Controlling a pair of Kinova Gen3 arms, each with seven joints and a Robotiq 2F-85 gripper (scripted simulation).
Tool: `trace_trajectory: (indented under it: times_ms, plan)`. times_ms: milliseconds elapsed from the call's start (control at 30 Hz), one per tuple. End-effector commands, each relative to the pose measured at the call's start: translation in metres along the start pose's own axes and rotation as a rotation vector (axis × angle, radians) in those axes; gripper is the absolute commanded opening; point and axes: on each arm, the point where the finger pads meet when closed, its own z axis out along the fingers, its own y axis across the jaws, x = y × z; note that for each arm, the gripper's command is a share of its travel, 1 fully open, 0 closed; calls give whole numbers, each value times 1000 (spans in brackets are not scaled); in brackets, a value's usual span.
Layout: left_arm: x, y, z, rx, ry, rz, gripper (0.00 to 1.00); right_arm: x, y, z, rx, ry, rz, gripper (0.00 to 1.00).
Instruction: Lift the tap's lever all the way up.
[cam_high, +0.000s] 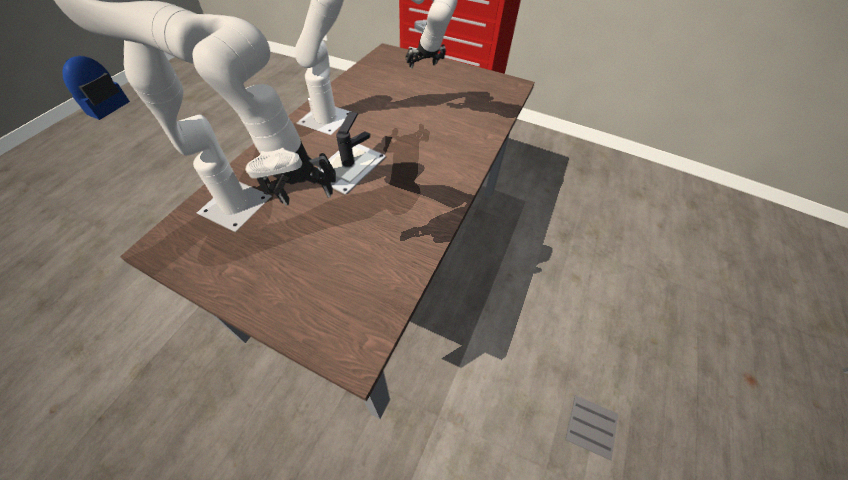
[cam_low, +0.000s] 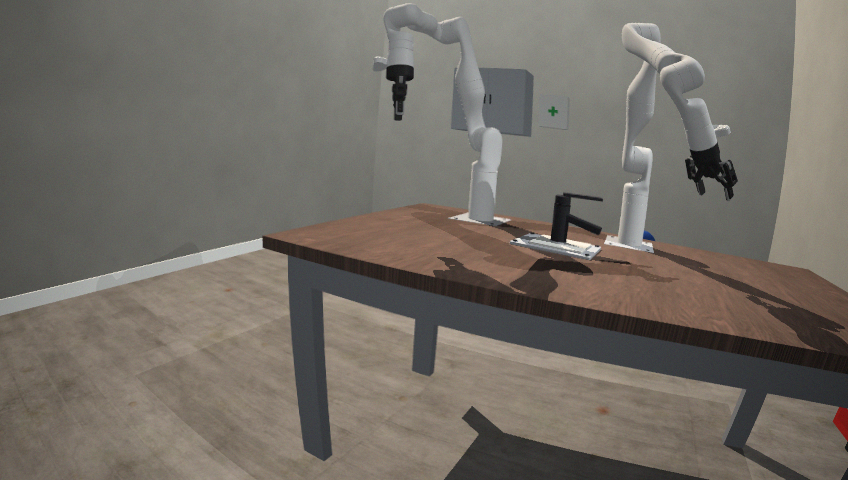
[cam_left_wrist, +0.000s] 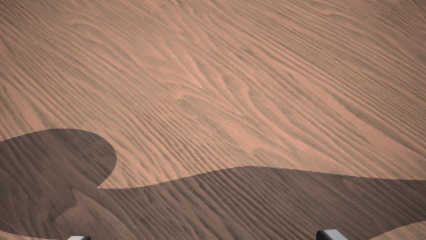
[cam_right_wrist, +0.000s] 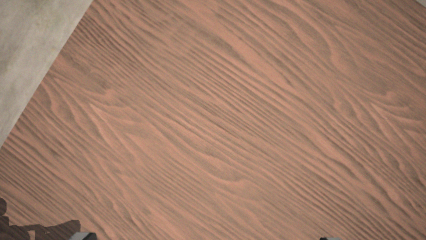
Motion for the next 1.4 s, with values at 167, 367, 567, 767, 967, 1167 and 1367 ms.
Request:
trace_trajectory:
  times_ms: [167,367,567,767,967,1167,1367]
  plan:
    - [31,5,28,81,-54,-196,1000,0,0,-1,1,1,0,1000]
    - [53,6,49,142,-91,-349,1000,0,0,-1,1,1,0,1000]
    - [74,6,68,201,-123,-503,1000,0,0,-1,1,1,0,1000]
    - [89,5,81,238,-143,-605,1000,0,0,-1,1,1,0,1000]
    - [116,2,104,310,-178,-808,1000,0,0,-1,1,1,0,1000]
    - [137,-2,121,360,-200,-957,1000,0,0,-1,1,1,0,1000]
    - [157,-7,137,406,-219,-1102,1000,0,0,-1,1,1,0,1000]
